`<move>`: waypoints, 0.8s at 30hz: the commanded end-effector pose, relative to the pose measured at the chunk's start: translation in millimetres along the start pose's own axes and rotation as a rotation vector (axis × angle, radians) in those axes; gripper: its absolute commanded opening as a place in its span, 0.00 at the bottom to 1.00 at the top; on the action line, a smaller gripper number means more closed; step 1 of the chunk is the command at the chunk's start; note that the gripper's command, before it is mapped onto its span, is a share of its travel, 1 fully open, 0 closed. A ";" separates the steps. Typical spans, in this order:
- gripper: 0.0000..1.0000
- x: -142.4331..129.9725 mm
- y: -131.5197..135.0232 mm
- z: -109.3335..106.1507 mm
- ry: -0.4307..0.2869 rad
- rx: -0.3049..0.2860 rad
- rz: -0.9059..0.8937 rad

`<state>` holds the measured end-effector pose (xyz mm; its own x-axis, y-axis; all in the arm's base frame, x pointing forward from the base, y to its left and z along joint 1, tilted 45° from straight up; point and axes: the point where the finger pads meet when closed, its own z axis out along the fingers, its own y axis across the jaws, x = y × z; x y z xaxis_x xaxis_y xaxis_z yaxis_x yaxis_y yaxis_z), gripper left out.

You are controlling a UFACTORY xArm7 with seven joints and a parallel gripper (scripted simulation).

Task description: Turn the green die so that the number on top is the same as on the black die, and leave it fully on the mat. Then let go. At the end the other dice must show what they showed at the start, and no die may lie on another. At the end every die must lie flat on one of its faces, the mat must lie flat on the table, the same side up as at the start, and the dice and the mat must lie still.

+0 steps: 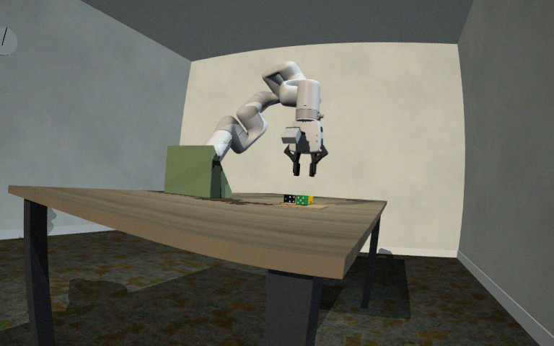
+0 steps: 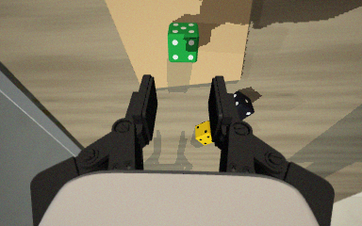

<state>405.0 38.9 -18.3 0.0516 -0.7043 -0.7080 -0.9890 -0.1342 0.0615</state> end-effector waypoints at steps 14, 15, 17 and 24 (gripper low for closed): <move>0.47 1.1 -1.0 4.2 0.002 0.004 0.000; 0.47 1.1 -1.0 5.2 0.002 0.004 0.000; 0.47 1.1 -1.0 7.4 0.002 0.004 0.000; 0.47 1.2 -1.0 14.2 0.002 0.004 0.000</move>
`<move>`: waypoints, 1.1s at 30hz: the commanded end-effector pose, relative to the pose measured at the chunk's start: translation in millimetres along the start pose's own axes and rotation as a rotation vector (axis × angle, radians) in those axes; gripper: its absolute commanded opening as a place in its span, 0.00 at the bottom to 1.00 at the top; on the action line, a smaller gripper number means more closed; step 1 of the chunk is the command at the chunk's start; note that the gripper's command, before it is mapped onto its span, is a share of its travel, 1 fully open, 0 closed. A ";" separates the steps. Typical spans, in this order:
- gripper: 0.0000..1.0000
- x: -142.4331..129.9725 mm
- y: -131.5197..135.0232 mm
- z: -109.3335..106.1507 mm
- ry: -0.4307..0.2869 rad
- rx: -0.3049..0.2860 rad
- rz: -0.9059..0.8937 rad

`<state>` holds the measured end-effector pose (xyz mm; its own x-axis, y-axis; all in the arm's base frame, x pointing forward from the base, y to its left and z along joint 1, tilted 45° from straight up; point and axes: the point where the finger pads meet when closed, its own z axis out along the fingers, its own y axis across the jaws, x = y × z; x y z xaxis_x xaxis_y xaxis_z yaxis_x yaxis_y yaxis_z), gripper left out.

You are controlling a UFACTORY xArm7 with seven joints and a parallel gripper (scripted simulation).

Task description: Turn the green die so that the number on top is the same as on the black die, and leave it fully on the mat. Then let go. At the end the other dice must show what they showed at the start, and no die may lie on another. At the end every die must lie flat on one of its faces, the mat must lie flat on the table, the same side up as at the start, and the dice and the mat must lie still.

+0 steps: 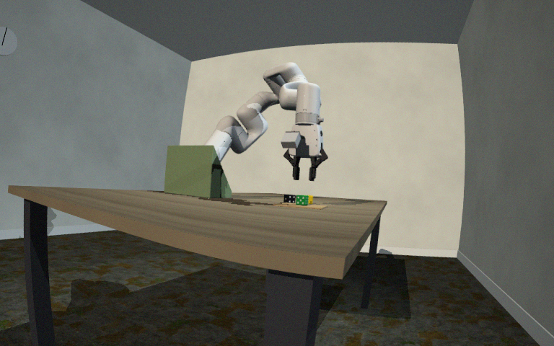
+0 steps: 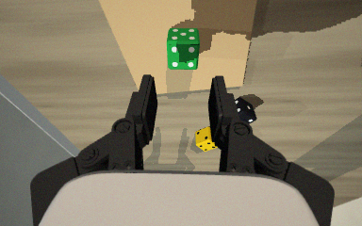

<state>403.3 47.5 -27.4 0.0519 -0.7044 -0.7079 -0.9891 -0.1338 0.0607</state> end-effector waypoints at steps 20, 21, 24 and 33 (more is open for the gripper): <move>0.47 1.3 -0.7 28.9 0.002 0.004 0.000; 0.47 1.3 -0.7 30.1 0.002 0.004 0.000; 0.47 1.3 -0.7 33.0 0.002 0.004 0.000; 0.47 1.4 -0.6 37.0 0.002 0.004 0.000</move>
